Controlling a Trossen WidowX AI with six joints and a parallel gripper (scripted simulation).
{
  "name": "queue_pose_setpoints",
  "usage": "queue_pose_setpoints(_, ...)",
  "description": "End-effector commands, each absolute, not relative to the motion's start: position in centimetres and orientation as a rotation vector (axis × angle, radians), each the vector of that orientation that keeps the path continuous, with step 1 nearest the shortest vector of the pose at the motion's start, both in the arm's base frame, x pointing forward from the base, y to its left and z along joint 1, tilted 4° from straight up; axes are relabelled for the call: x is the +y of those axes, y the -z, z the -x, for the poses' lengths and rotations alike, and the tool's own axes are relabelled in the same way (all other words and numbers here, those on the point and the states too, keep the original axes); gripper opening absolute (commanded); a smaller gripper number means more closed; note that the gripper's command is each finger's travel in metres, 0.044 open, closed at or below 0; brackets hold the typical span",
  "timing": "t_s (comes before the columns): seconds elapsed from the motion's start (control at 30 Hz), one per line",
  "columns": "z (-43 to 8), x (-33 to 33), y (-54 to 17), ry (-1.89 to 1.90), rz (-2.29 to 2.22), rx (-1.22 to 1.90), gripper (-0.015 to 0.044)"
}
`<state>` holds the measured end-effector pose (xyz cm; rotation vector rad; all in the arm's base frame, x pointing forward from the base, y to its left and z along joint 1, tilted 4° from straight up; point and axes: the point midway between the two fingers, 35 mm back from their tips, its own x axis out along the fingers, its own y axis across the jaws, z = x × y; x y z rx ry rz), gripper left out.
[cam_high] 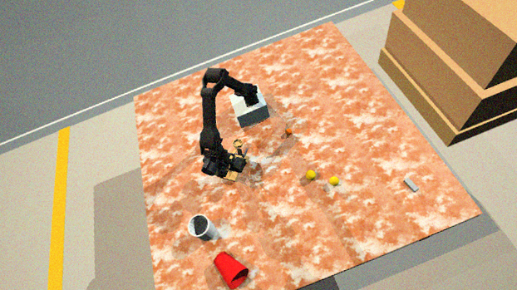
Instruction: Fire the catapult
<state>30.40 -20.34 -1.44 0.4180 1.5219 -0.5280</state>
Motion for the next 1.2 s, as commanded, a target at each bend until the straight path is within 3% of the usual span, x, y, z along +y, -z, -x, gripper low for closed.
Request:
queue_pose_setpoints(0.0,-30.5,-20.4,1.6,0.522,-0.412,1.511,0.0000)
queue_pose_setpoints(0.2,-30.4,-20.3,1.6,0.528,-0.418,1.522,0.0000)
queue_pose_setpoints(0.63,-30.4,-20.3,1.6,0.528,-0.418,1.522,0.0341)
queue_pose_setpoints(0.77,-30.8,-20.3,-2.4,0.528,-0.418,1.522,0.0440)
queue_pose_setpoints(0.9,-30.6,-19.7,-8.1,0.527,-0.418,1.522,0.0440)
queue_pose_setpoints(1.17,-30.5,-19.7,-7.7,0.520,-0.410,1.513,0.0440)
